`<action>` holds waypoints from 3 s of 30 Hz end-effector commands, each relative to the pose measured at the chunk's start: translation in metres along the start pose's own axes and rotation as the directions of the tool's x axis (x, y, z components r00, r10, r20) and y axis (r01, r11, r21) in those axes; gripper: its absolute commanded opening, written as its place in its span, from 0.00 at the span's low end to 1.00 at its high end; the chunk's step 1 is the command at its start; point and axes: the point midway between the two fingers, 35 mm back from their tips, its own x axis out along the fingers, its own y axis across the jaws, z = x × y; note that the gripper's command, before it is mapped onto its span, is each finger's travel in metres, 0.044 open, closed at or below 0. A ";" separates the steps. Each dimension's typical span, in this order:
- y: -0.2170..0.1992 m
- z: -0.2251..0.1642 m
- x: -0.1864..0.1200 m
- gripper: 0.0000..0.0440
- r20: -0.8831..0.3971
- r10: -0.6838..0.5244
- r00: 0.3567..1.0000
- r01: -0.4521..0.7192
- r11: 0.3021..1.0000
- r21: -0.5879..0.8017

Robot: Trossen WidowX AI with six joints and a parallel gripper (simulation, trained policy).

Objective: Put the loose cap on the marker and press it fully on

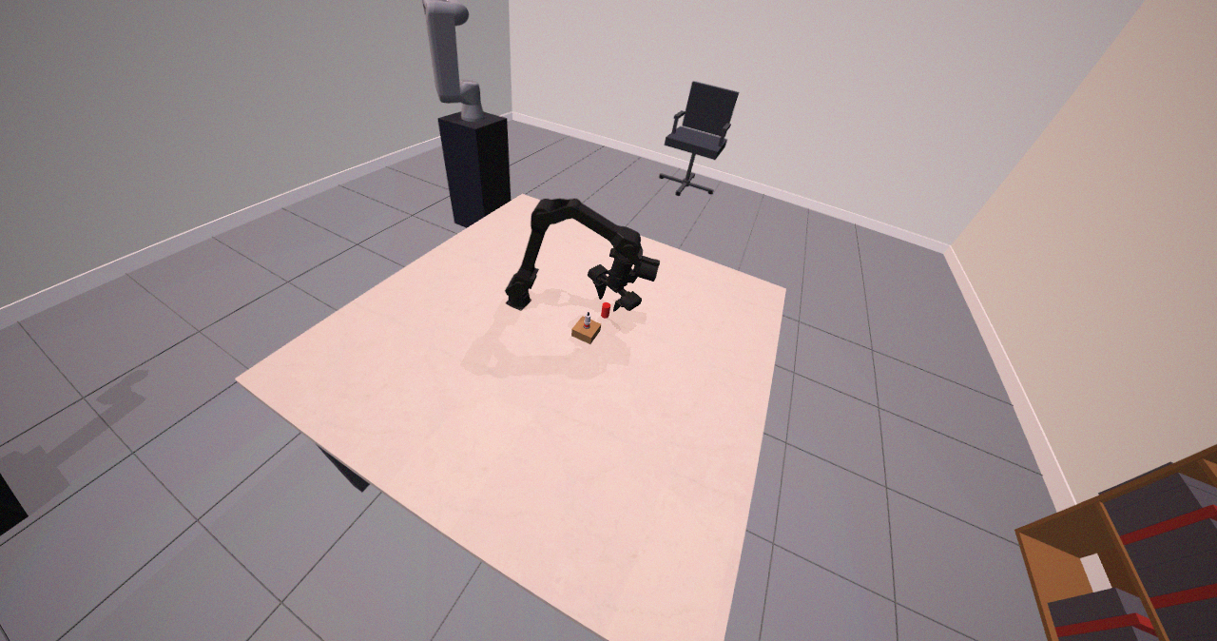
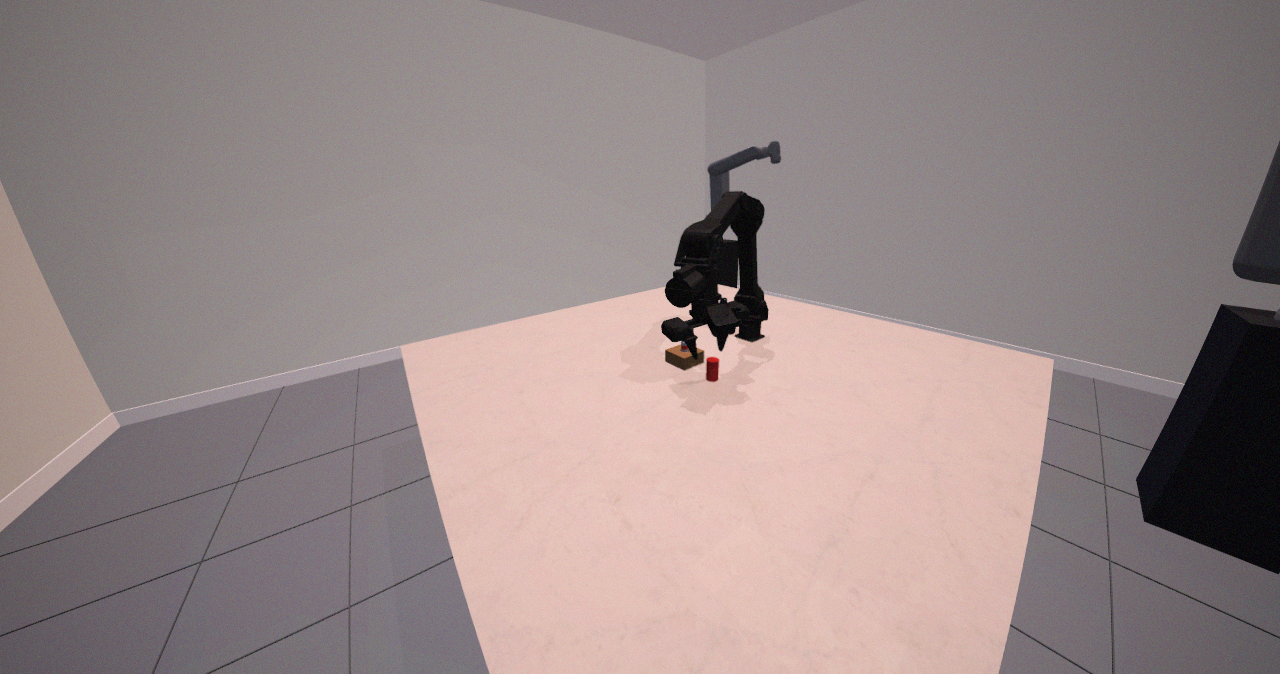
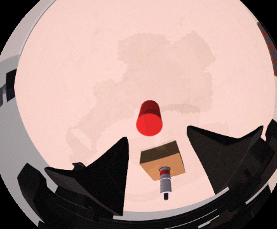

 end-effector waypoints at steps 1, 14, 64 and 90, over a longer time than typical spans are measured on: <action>0.003 0.002 0.007 0.68 -0.002 0.015 1.000 -0.015 1.000 -0.023; 0.008 0.005 0.038 0.61 -0.029 0.035 0.999 -0.039 0.992 -0.119; -0.004 -0.080 -0.063 0.13 0.002 -0.065 0.998 0.065 0.991 -0.121; -0.001 -0.106 -0.035 0.05 0.011 0.007 1.000 -0.006 0.995 -0.096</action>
